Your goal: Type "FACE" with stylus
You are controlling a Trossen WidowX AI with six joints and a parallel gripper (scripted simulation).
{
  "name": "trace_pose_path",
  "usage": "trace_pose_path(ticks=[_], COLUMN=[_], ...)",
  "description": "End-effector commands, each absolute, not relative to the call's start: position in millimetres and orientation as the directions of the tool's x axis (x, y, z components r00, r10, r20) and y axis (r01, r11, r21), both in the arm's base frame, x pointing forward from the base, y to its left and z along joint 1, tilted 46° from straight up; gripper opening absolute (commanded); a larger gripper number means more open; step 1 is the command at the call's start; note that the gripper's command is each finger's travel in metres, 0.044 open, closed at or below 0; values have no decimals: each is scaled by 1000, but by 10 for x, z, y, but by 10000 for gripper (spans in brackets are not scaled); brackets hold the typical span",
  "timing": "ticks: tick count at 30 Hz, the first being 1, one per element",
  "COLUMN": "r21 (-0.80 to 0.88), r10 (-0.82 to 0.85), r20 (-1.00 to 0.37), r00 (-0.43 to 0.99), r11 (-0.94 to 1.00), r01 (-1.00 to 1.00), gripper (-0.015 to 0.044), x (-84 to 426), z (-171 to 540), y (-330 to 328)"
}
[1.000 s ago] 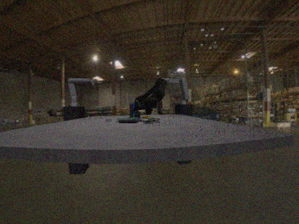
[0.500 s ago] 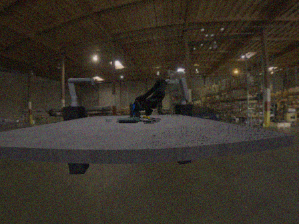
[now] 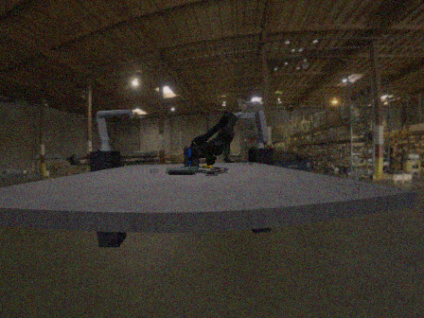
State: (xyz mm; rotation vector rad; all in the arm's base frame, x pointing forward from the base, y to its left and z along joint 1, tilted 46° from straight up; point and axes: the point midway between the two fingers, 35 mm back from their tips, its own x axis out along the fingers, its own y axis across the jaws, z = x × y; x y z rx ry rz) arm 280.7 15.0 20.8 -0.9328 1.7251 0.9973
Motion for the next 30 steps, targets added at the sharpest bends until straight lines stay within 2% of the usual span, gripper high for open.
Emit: trace_pose_path(ticks=[1, 30], r21=[222, 221], r10=[-157, -159], r20=[-940, -940], r00=[-303, -303], r11=[392, 392], r01=[-893, -893], gripper=[81, 81], x=[2810, 2761], z=[191, 448], y=[169, -93])
